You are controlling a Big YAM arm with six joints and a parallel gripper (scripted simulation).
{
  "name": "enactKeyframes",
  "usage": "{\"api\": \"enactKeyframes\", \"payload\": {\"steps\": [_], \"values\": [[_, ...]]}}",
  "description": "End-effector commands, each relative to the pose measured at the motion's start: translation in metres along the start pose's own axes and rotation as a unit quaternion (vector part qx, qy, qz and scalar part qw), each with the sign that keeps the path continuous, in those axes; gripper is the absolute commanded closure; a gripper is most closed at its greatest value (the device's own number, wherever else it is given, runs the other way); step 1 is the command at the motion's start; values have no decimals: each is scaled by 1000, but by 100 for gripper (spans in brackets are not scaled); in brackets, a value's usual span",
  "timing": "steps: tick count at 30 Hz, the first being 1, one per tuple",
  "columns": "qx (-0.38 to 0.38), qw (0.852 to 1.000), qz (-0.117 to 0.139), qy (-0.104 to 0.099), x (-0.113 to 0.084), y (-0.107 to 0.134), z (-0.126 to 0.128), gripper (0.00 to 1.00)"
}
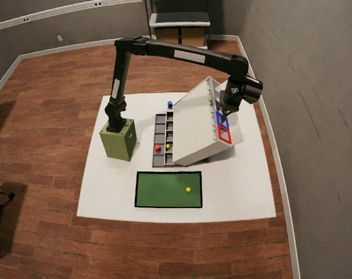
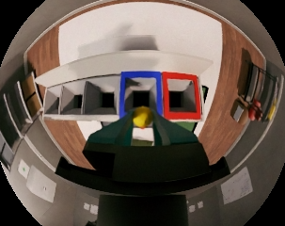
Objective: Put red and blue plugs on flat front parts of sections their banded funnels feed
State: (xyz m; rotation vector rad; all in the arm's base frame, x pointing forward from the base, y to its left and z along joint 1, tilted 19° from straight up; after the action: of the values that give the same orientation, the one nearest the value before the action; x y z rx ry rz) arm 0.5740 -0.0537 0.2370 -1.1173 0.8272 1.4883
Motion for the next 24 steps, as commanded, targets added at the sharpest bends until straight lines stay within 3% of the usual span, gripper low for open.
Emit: {"api": "enactKeyframes", "payload": {"steps": [1,24], "values": [[-5,1000,-11,4,-11,-12,7,100],[-5,1000,-10,3,-9,-11,7,100]]}}
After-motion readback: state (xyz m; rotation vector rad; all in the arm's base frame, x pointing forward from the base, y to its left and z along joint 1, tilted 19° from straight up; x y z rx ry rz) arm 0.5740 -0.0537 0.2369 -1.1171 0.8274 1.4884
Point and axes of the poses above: the point where the finger pads meet when closed, its own x axis out along the fingers, its own z axis across the jaws, y = z × x, the point moved 3 cm from there along -x, back along the fingers, and after that the axes turned 2 degrees about -x, right-handed, at the moved point
